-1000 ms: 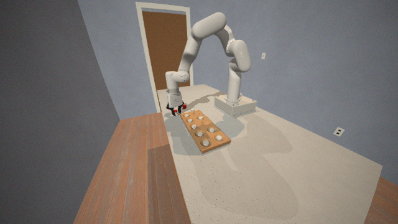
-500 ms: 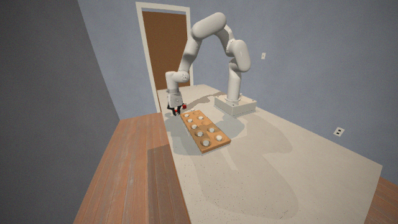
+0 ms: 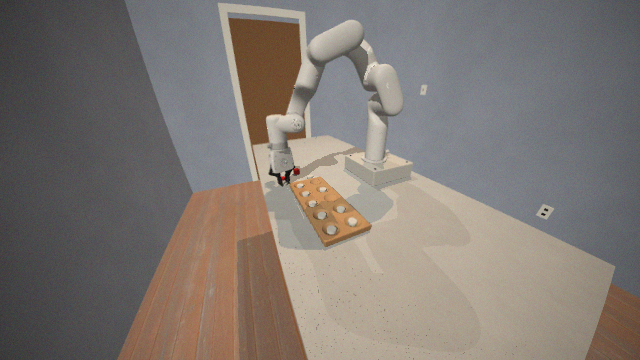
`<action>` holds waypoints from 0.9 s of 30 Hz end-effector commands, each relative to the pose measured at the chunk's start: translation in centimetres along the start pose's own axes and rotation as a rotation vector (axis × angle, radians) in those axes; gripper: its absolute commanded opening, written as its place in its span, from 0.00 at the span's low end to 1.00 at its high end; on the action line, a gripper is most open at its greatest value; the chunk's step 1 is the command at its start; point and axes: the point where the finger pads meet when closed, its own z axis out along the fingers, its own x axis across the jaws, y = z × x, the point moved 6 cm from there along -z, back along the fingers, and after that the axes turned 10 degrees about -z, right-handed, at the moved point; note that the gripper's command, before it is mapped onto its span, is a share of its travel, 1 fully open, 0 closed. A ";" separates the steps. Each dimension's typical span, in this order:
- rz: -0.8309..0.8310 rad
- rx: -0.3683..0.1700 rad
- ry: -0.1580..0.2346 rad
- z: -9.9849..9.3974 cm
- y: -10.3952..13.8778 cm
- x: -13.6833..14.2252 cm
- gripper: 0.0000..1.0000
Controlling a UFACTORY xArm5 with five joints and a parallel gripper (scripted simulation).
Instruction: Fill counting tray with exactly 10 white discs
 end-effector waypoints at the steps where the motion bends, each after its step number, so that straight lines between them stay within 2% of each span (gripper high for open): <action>1: 0.000 0.002 -0.003 -0.1 -0.1 -0.1 0.00; 11: 0.000 0.002 -0.003 -0.5 -0.1 -0.1 0.00; 13: 0.000 0.002 -0.003 -2.2 -0.1 -0.1 0.00; 15: 0.000 0.002 -0.003 -4.7 -0.1 -0.1 0.00; 21: 0.000 0.002 -0.003 -9.5 -0.1 0.0 0.00; 27: 0.000 0.002 -0.003 -10.1 0.0 0.0 0.00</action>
